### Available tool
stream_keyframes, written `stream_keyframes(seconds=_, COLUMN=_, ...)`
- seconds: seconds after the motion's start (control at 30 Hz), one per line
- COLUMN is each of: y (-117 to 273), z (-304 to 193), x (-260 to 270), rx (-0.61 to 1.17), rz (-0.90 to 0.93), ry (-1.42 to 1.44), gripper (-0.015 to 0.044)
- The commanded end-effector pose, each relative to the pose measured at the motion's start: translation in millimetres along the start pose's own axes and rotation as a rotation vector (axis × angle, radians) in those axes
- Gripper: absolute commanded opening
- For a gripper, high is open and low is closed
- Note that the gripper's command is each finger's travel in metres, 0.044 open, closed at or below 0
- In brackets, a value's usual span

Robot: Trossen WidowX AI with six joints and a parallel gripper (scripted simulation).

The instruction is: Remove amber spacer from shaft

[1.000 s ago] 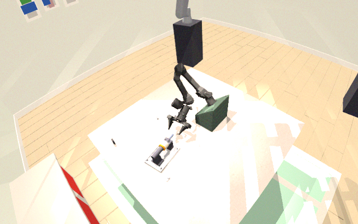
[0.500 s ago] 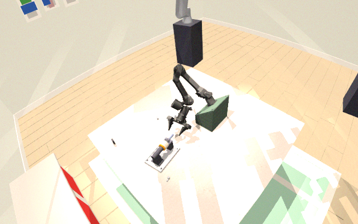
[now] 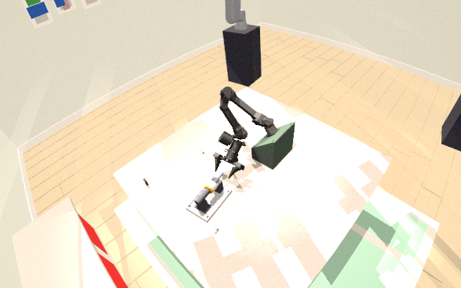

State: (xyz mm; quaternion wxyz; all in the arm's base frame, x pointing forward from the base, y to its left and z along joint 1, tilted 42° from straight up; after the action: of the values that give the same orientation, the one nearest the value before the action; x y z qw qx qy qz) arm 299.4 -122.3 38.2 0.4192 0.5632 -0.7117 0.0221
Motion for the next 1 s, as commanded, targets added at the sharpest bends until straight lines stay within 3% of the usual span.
stream_keyframes(seconds=0.0, y=-8.8, z=-1.5, x=0.2, rx=0.009, rz=0.001, ry=0.005, gripper=0.0440)
stream_keyframes(seconds=0.97, y=-11.3, z=-1.3, x=0.0, rx=0.009, rz=0.001, ry=0.005, gripper=0.0440)
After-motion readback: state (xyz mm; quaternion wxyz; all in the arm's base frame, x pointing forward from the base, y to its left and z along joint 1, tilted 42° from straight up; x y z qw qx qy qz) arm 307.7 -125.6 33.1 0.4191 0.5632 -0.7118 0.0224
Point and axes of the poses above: the point midway between the two fingers, 35 mm back from their tips, its own y axis back along the fingers, its own x axis across the jaws, z = x × y, the point moved 5 cm from there along y, back along the fingers, and after that the axes turned 4 degrees about -y, right-handed, at the moved point
